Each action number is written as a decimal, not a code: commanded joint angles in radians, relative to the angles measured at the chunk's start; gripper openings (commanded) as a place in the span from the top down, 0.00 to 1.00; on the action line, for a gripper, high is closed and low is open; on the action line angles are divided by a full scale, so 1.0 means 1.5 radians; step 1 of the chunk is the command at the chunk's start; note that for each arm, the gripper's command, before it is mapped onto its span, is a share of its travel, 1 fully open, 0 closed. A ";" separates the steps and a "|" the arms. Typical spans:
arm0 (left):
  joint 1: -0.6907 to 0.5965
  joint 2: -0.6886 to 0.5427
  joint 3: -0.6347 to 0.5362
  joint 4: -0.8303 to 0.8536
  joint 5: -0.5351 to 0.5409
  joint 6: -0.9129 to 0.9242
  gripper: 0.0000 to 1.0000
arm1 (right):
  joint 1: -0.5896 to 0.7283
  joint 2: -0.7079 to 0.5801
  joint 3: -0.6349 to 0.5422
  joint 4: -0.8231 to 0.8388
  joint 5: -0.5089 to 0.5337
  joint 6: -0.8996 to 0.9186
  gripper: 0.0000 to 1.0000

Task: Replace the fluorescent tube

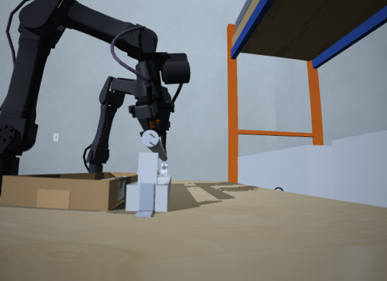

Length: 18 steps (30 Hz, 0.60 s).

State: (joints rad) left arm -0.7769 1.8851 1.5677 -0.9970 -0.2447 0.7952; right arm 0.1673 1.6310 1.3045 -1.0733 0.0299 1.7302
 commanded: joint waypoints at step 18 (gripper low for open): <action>-0.001 -0.018 -0.008 0.020 0.003 -0.003 0.89 | -0.006 -0.013 0.016 -0.006 0.001 0.002 0.89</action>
State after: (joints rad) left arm -0.7765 1.8839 1.5627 -0.9920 -0.2451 0.7952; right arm 0.1673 1.6318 1.2972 -1.0637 0.0299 1.7302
